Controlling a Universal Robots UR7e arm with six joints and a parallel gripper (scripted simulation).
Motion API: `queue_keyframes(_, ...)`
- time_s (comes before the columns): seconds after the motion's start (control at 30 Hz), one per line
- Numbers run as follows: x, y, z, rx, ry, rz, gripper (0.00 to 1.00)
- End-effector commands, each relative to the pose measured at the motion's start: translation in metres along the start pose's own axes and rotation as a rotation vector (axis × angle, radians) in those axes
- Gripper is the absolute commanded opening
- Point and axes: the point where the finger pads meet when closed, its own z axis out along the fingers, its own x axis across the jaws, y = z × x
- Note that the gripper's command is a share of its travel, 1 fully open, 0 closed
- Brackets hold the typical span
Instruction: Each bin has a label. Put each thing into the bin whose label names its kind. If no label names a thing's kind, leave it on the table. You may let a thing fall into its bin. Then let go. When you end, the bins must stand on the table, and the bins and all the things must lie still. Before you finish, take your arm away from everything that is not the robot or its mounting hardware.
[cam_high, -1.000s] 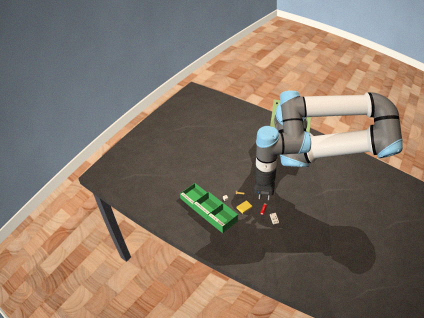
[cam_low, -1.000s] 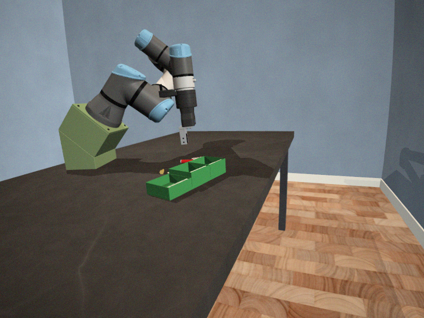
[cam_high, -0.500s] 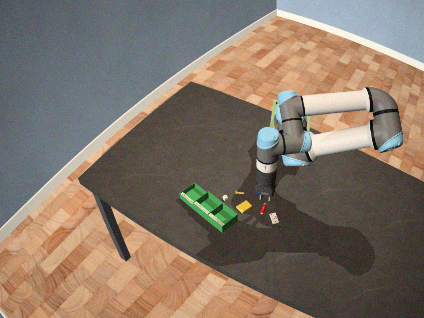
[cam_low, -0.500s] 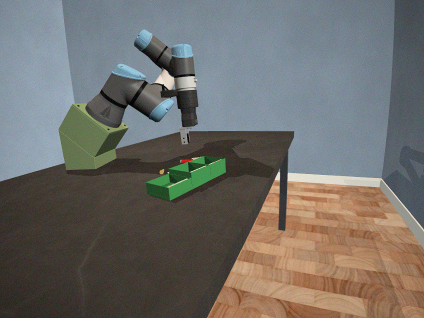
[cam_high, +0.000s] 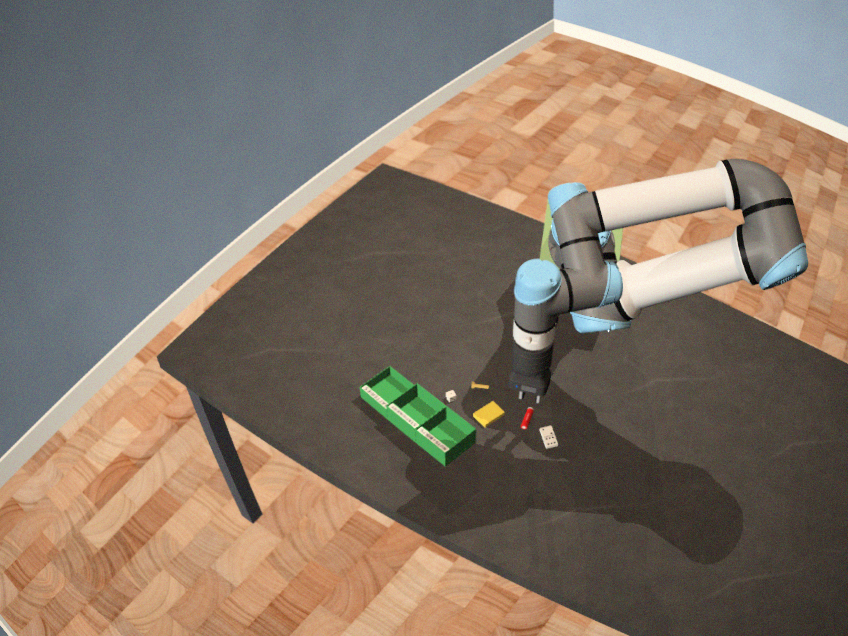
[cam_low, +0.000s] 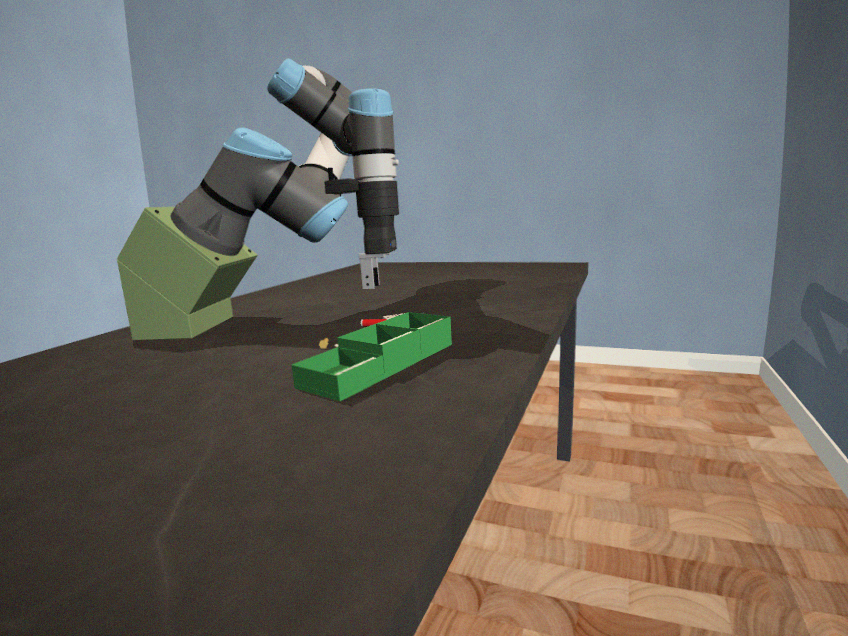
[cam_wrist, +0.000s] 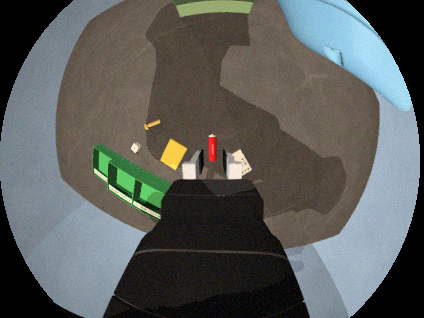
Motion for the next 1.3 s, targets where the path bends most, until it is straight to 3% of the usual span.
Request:
queue_keyframes(0.0,-0.001,0.0,0.0,0.005,-0.003,0.001,0.6)
queue_keyframes(0.87,-0.001,0.0,0.0,0.005,-0.003,0.001,0.6)
queue_keyframes(1.27,-0.002,0.0,0.04,0.005,-0.003,0.001,0.6)
